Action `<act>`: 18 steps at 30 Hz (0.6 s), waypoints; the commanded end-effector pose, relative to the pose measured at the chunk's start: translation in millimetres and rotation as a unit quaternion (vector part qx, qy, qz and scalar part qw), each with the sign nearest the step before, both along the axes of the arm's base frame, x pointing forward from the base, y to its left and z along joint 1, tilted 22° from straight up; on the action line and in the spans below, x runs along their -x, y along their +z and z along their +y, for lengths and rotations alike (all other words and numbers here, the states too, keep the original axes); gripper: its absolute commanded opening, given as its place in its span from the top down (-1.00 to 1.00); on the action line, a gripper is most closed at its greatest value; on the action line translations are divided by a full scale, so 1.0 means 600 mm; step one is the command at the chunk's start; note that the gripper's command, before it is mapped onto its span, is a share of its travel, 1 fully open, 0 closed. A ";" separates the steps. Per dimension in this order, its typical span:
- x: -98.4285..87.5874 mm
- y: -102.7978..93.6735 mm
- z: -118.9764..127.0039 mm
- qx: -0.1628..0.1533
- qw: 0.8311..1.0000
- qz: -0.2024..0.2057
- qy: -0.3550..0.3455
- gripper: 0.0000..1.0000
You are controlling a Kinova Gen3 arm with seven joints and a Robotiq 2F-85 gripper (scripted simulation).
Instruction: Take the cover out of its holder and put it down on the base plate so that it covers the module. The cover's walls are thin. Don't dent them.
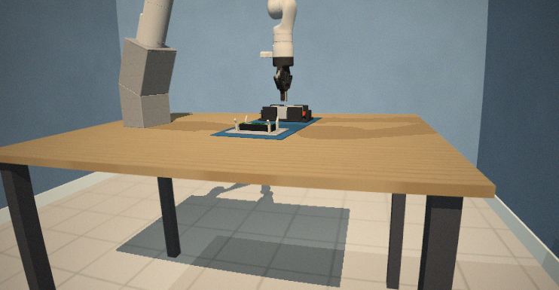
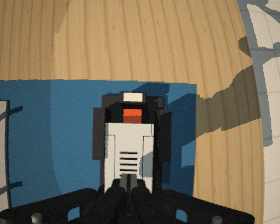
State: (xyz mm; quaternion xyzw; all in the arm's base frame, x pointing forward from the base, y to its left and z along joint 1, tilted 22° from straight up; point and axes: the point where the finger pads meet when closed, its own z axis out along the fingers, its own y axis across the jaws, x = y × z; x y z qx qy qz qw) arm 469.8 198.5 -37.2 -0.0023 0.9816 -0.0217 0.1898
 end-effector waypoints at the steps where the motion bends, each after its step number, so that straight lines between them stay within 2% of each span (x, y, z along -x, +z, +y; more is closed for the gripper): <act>1: 0.000 0.001 0.001 0.000 1.000 -0.001 0.000 1.00; 7: 0.000 0.001 0.001 0.000 1.000 -0.001 0.000 1.00; 8: 0.000 0.001 0.001 0.000 1.000 -0.001 0.000 -1.00; 18: 0.000 0.001 0.001 0.000 1.000 -0.001 0.000 -1.00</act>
